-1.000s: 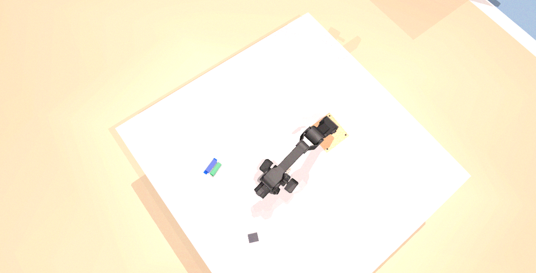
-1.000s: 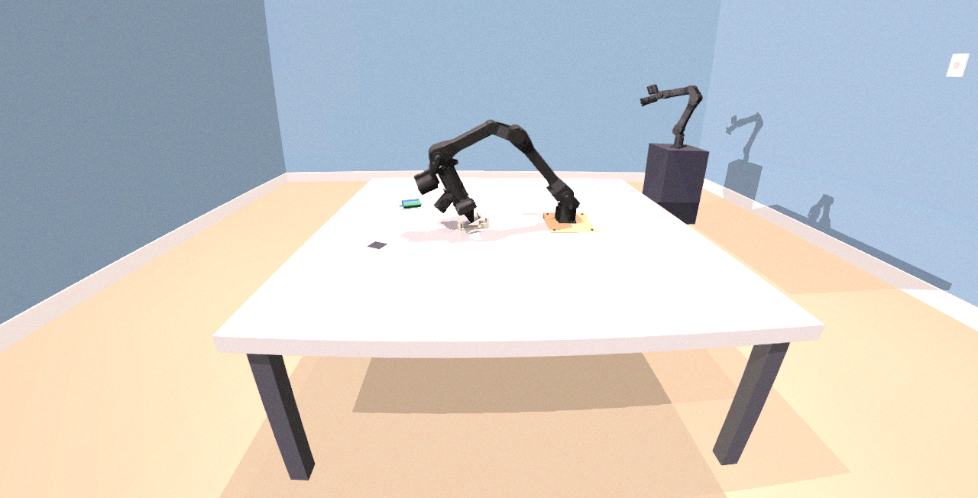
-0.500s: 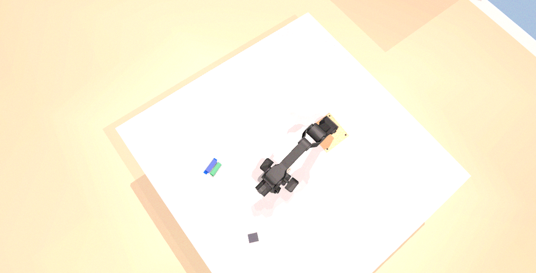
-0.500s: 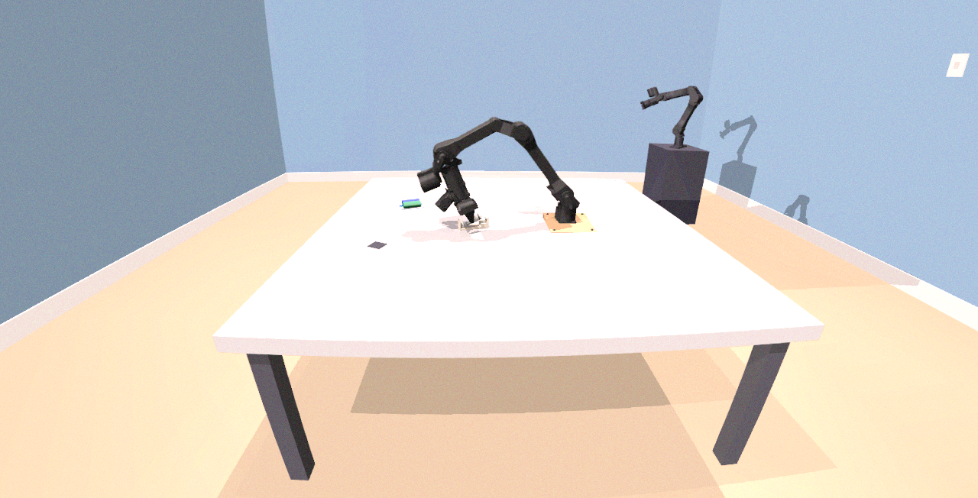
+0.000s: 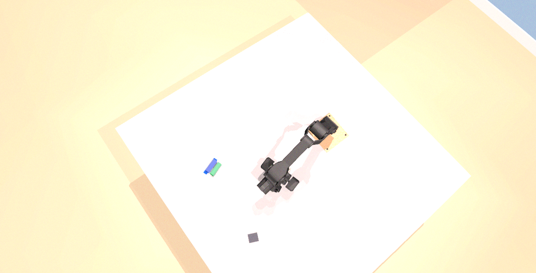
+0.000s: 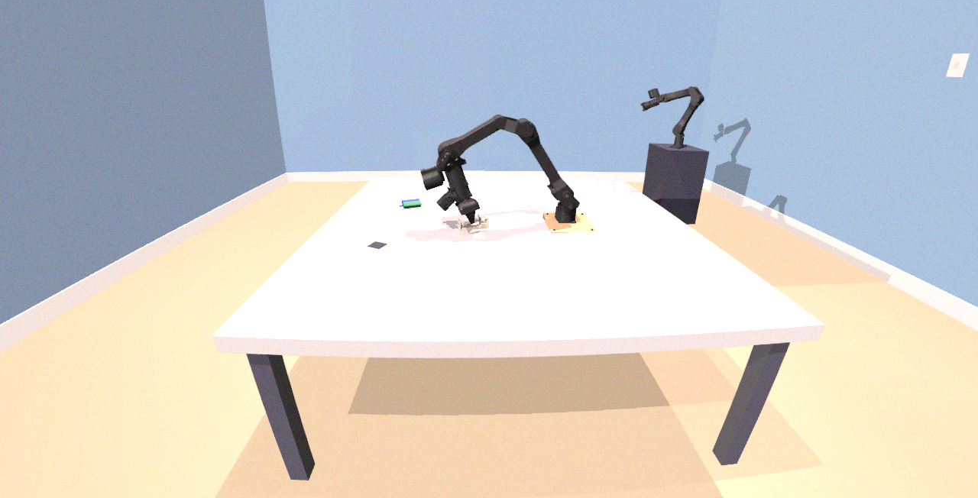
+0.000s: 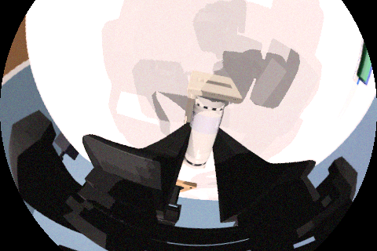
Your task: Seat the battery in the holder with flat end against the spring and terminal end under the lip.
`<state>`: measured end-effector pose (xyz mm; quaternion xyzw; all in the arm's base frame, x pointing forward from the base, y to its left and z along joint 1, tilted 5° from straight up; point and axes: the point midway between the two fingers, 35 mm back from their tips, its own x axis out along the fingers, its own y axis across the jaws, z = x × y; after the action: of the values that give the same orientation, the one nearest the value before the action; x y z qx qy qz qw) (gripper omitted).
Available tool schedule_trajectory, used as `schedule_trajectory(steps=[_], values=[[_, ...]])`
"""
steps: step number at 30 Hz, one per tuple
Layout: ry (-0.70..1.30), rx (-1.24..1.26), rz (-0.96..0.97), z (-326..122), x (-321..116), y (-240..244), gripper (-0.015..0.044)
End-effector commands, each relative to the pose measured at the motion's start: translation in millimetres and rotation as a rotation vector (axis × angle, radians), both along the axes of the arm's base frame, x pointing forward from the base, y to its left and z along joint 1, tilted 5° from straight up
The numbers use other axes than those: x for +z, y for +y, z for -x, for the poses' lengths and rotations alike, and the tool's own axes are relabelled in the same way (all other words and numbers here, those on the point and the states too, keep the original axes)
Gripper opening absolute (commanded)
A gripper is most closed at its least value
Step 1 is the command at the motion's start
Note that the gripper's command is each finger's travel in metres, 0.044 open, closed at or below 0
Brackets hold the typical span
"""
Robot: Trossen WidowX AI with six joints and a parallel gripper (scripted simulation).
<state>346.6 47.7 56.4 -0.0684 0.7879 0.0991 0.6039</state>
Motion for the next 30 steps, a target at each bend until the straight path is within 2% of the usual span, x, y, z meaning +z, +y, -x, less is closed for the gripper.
schedule_trajectory(steps=[1, 30], values=[[-0.036, -0.008, -0.010, -2.8, 0.0, 1.2, 0.0079], [-0.153, -0.017, -0.036, 2.0, -4.0, 0.3, 0.0079]])
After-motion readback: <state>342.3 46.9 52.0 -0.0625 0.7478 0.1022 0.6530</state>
